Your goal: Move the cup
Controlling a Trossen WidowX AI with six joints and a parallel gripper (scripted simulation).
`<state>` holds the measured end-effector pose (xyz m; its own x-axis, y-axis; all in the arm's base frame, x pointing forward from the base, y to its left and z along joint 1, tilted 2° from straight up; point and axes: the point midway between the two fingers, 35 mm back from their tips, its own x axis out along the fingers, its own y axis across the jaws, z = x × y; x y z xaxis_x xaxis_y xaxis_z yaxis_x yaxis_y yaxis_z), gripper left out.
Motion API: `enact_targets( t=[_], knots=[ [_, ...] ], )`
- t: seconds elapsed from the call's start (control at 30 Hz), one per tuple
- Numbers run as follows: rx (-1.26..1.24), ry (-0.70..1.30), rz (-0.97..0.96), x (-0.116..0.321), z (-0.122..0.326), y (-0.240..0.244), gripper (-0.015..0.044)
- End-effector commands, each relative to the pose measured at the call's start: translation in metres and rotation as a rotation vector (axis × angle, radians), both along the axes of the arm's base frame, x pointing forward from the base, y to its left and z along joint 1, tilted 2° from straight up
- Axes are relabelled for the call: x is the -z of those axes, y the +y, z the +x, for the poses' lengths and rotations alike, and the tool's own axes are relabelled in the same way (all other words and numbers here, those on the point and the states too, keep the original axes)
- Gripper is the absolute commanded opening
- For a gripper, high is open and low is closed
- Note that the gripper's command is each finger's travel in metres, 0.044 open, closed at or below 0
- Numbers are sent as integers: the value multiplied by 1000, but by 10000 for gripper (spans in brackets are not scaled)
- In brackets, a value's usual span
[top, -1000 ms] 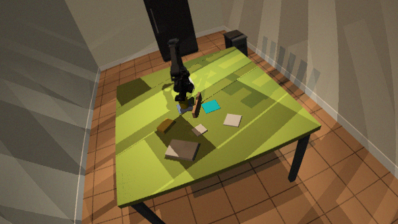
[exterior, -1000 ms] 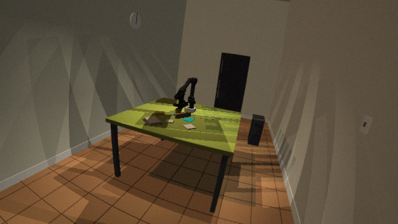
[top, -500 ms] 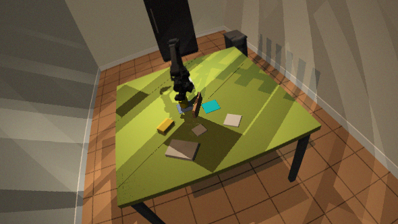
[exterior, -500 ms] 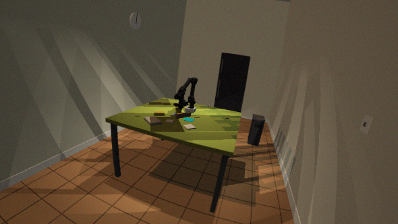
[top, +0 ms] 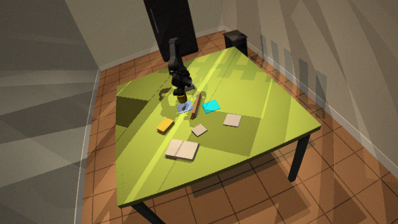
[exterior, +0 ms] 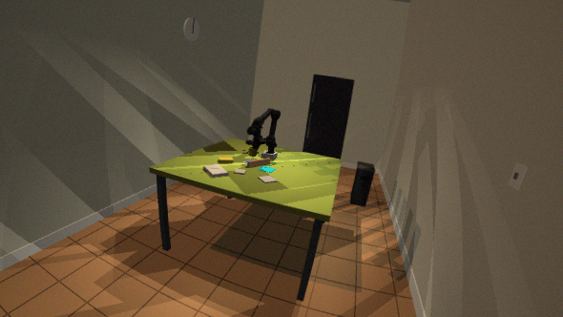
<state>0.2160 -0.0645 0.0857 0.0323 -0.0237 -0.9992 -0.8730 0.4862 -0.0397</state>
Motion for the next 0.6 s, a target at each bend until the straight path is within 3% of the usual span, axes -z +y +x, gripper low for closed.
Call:
enact_targets(
  t=[0.0,0.57],
  knots=[
    [4,-8,-7,-14,0,0,0],
    [-1,-6,-1,-19,-2,2,0]
  ],
)
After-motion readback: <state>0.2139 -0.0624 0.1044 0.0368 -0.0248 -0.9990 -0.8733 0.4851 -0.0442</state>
